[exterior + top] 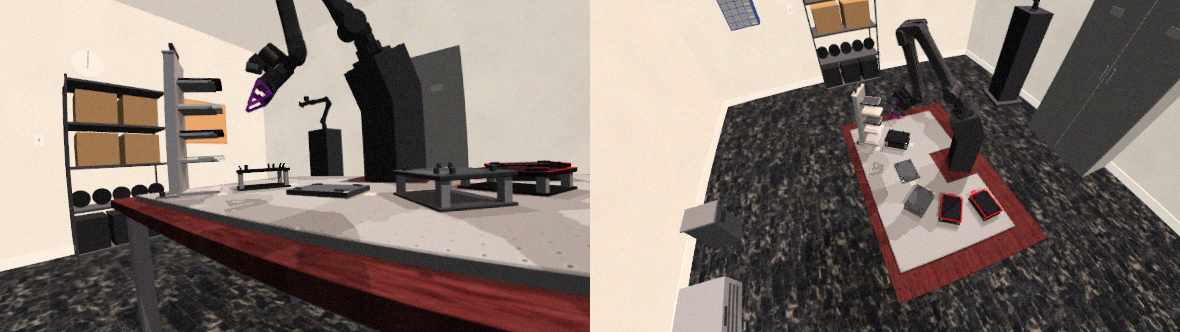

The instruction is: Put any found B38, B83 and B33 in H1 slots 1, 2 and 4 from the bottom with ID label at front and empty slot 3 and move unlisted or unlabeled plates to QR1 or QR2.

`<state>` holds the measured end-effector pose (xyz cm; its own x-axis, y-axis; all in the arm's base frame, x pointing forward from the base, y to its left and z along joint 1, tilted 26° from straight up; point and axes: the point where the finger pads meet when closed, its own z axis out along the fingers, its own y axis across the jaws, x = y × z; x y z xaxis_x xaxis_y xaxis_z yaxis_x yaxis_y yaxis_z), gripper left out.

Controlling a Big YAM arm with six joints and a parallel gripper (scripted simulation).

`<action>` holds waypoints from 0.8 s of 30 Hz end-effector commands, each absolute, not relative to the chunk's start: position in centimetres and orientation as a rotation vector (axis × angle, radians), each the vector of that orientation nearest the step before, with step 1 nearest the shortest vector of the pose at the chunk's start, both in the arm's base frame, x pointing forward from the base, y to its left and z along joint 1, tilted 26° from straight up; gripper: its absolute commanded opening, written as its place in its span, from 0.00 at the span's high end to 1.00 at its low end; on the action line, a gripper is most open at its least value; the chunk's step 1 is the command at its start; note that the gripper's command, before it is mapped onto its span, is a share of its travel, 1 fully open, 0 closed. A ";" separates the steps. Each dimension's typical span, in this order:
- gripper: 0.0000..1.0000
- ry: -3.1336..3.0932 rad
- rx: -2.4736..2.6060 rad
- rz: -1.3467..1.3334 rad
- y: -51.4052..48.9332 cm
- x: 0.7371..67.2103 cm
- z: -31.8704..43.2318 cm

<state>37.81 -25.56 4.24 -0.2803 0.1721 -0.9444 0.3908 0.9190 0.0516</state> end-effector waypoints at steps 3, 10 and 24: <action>0.00 1.843 0.412 -0.241 -26.3 38.1 3.9; 0.00 1.844 0.407 -0.225 -25.8 39.0 2.8; 0.00 1.844 0.408 -0.224 -26.0 39.7 0.9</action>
